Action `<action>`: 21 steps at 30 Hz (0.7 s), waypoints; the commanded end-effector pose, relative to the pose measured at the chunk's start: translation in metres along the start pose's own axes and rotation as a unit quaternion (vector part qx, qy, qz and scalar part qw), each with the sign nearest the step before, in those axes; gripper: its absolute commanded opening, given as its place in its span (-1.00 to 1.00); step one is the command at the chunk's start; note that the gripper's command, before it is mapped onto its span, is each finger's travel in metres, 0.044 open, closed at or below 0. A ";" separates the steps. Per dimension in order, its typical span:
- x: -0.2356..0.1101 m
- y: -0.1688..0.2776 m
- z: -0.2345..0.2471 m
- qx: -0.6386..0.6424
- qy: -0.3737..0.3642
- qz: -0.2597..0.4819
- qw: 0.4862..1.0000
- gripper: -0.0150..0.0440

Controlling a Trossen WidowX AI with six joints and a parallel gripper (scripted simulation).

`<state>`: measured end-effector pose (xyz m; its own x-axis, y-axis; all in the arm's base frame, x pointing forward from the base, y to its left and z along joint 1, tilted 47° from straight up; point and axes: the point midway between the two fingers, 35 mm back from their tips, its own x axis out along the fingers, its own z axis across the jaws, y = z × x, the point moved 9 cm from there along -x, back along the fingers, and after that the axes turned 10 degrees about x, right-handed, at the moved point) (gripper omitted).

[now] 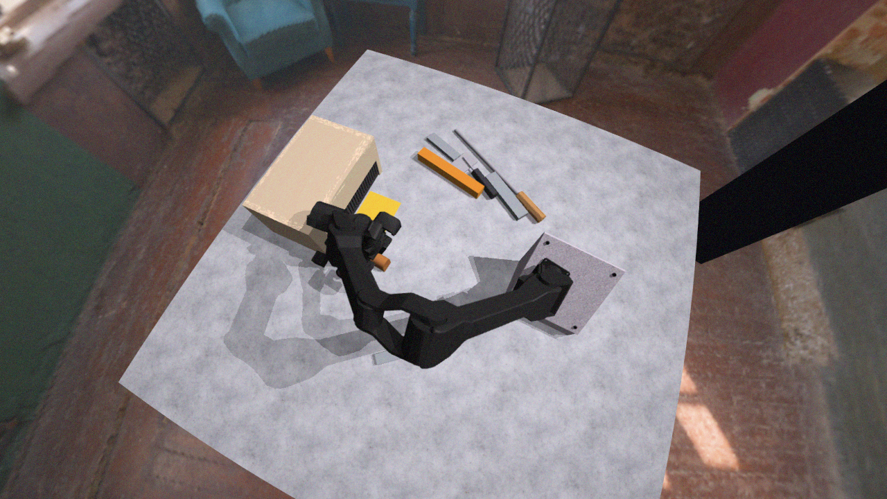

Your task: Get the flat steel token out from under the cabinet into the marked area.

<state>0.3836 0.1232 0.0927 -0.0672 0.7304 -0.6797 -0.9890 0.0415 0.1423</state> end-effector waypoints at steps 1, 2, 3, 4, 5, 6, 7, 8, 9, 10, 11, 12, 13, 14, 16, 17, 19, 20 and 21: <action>0.001 -0.002 -0.009 0.004 0.001 0.001 1.000 -0.49; 0.001 -0.002 -0.010 0.004 0.001 0.001 1.000 -0.49; 0.001 -0.002 -0.011 0.004 0.001 0.001 1.000 -0.49; 0.001 -0.003 -0.012 0.004 0.001 0.001 1.000 -0.49; 0.001 -0.003 -0.013 0.004 0.001 0.001 1.000 -0.49; 0.001 -0.003 -0.014 0.004 0.001 0.001 1.000 -0.49; 0.001 -0.003 -0.014 0.004 0.001 0.001 1.000 -0.49; 0.001 -0.003 -0.015 0.004 0.001 0.001 1.000 -0.49; 0.001 -0.003 -0.016 0.004 0.001 0.001 1.000 -0.49; 0.001 -0.003 -0.017 0.004 0.001 0.001 1.000 -0.49; 0.001 -0.003 -0.018 0.004 0.001 0.001 1.000 -0.49; 0.001 -0.004 -0.019 0.004 0.001 0.001 1.000 -0.49; 0.001 -0.004 -0.019 0.004 0.001 0.001 1.000 -0.49; 0.001 -0.004 -0.020 0.004 0.001 0.001 1.000 -0.49; 0.001 -0.004 -0.022 0.004 0.001 0.001 1.000 -0.49; 0.001 -0.004 -0.023 0.004 0.001 0.001 1.000 -0.49; 0.001 -0.004 -0.024 0.004 0.001 0.001 1.000 -0.49; 0.001 -0.005 -0.025 0.004 0.001 0.001 1.000 -0.49; 0.001 -0.005 -0.026 0.004 0.001 0.001 1.000 -0.49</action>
<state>0.3851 0.1109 0.0793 -0.0673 0.7337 -0.6762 -0.9891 0.0397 0.1415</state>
